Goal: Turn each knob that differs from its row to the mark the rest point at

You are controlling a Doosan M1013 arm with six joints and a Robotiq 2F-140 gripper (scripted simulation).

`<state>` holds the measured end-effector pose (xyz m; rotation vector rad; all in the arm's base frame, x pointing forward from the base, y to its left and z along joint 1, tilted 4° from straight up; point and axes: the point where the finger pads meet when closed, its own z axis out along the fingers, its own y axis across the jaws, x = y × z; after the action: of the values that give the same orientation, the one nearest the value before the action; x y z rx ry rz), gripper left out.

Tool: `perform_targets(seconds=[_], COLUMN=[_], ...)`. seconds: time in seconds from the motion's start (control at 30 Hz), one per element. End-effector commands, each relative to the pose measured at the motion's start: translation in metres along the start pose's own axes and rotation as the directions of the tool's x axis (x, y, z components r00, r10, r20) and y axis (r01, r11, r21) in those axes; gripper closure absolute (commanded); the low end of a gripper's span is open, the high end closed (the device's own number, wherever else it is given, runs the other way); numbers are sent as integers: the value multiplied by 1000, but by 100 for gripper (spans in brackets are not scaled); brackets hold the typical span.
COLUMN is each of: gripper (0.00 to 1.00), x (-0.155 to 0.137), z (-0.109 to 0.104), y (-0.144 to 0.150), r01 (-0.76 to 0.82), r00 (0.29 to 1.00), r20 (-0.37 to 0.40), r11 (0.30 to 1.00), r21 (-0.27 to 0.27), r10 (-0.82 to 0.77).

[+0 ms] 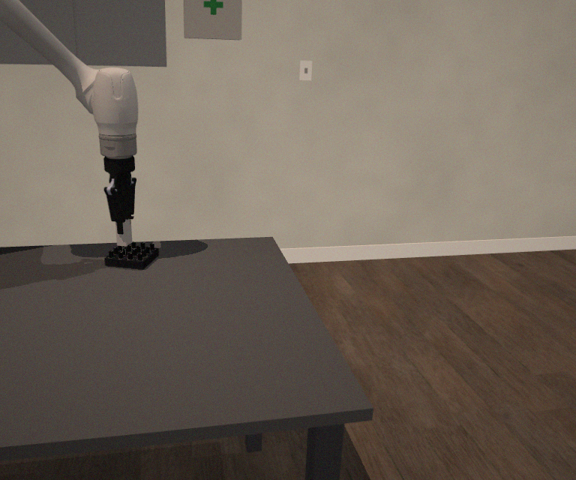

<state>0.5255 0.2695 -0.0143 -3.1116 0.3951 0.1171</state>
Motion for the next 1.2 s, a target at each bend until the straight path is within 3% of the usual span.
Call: perform_targets(seconds=[0.0,1.17], gripper=[88,88], x=[0,0], z=[2,8], y=[0,0], r01=[0,0], r00=[1000,1000], r20=[0,0], r11=[1000,1000], r21=[0,0], r10=[0,0])
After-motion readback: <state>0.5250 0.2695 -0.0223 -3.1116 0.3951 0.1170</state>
